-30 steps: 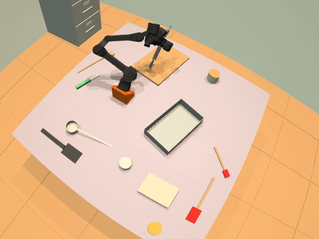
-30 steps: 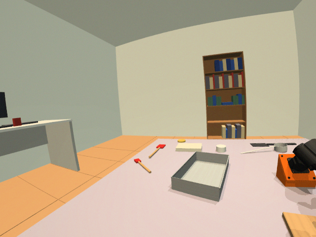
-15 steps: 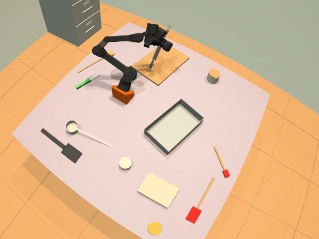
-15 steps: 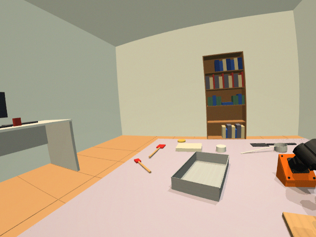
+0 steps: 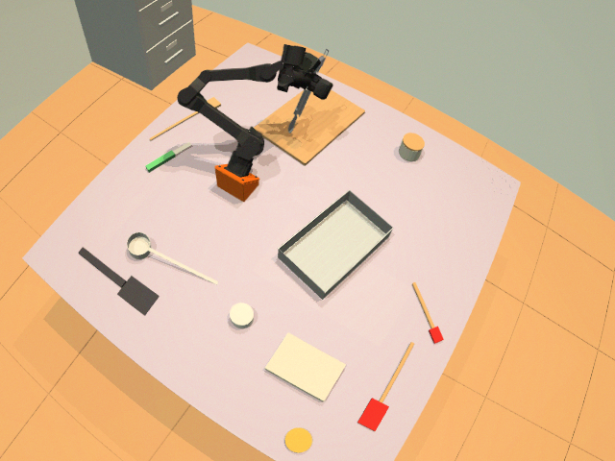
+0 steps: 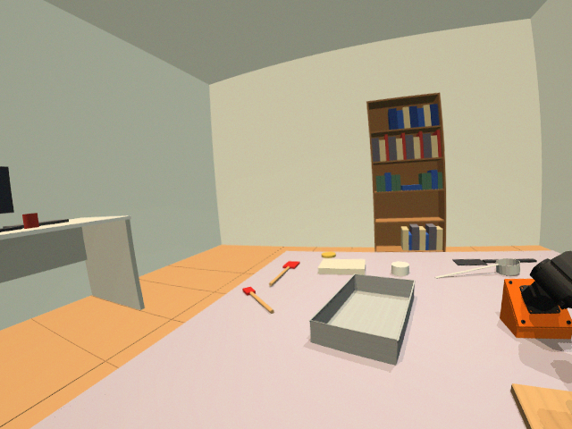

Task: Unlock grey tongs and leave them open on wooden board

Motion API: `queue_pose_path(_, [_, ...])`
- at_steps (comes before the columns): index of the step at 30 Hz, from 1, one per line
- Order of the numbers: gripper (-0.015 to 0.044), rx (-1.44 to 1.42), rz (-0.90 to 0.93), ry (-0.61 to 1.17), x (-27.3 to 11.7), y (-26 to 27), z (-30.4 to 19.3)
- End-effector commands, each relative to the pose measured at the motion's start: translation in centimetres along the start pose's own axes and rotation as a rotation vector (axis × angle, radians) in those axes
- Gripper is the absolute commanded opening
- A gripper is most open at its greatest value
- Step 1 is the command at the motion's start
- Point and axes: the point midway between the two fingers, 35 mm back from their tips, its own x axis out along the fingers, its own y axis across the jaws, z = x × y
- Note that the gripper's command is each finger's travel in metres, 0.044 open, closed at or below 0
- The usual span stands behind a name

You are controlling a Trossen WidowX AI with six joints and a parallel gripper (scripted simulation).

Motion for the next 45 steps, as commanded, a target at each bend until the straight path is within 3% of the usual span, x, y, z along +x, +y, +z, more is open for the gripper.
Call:
queue_pose_path(1, [-0.015,0.0,0.005,-0.003,-0.1,0.2,0.0])
queue_pose_path(20, [-0.015,0.077,-0.011,0.071,1.2,-0.7,1.1])
queue_pose_path(45, [-0.015,0.157,-0.042,0.404,3.8,-1.3,1.1])
